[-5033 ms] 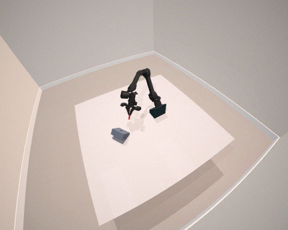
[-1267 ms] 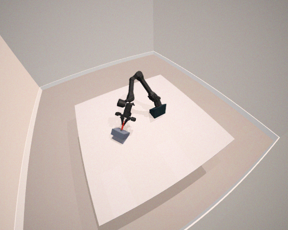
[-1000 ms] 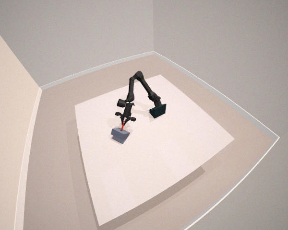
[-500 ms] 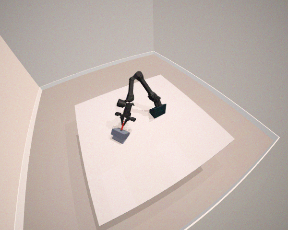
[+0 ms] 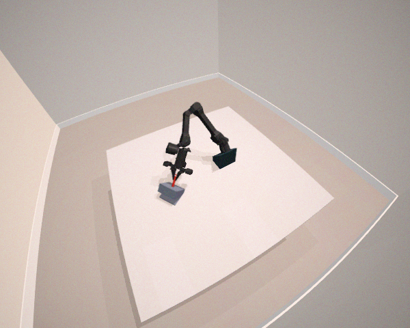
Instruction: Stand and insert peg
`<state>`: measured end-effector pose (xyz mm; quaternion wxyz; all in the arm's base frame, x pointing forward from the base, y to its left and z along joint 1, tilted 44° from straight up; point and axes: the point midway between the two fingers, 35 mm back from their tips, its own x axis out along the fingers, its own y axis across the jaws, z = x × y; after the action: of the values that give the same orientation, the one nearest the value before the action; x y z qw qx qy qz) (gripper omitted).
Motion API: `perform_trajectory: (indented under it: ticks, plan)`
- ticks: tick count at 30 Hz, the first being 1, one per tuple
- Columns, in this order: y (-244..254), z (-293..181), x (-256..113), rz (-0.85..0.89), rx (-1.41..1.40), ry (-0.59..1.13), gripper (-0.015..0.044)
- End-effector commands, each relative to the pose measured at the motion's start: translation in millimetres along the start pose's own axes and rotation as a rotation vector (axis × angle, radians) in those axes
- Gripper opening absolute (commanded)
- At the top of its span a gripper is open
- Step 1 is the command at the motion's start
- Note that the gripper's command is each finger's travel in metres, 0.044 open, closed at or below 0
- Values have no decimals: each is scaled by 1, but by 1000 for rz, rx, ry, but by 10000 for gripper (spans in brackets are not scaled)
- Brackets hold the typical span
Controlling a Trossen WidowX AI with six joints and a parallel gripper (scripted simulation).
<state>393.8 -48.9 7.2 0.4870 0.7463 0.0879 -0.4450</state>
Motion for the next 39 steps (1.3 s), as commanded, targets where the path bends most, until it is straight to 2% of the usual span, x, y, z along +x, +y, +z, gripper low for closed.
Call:
perform_trajectory:
  ticks: [1,39]
  plan:
    - [1,-1,3,1,-2,4,0]
    - [1,-2,25,1,-2,4,0]
